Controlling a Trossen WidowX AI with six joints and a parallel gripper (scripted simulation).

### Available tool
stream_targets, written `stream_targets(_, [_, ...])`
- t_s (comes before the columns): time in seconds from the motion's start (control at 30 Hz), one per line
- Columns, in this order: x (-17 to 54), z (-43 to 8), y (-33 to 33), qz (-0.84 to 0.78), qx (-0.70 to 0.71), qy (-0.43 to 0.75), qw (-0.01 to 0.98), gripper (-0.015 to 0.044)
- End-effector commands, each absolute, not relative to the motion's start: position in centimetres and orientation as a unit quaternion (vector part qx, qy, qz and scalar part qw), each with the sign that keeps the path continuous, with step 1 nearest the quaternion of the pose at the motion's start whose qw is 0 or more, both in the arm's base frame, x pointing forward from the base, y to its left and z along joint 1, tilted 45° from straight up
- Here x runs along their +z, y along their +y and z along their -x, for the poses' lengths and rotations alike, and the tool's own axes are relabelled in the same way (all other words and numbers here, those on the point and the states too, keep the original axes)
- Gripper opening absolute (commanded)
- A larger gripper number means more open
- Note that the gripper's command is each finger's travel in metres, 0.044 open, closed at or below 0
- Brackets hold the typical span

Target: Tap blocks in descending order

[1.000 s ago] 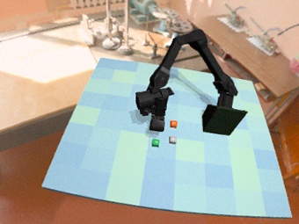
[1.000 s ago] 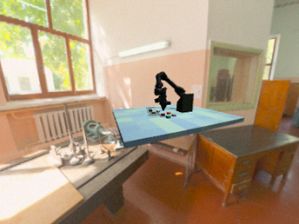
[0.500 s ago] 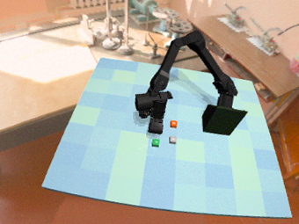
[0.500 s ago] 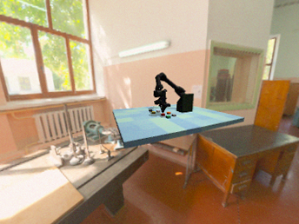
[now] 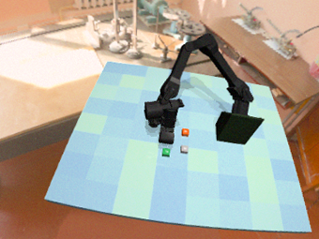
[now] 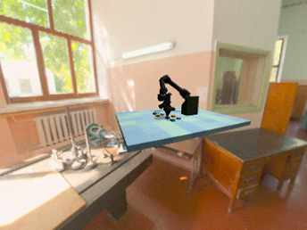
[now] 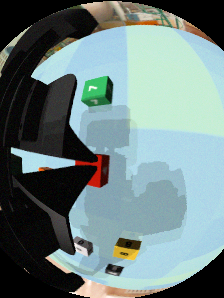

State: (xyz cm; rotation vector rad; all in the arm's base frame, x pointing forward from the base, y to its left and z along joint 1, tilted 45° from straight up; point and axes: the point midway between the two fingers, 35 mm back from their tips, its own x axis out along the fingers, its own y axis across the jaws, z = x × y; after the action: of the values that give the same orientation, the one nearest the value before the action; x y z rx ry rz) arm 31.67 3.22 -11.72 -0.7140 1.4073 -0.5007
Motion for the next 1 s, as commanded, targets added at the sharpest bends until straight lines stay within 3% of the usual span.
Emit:
stream_targets(0.0, [-10.1,-31.5,4.9,0.318,-0.222,0.624,0.679,0.0020])
stream_targets(0.13, [-9.9,-31.5,5.2,0.317,-0.221,0.624,0.679,0.0020])
stream_targets(0.3, [-4.7,-30.6,10.4,0.316,-0.220,0.625,0.679,0.0020])
stream_targets(0.57, [-4.6,-30.2,10.8,0.316,-0.220,0.625,0.679,0.0020])
stream_targets(0.77, [-8.2,-21.6,13.0,0.315,-0.218,0.627,0.678,0.0020])
stream_targets(0.97, [-8.3,-21.2,13.0,0.316,-0.218,0.627,0.678,0.0020])
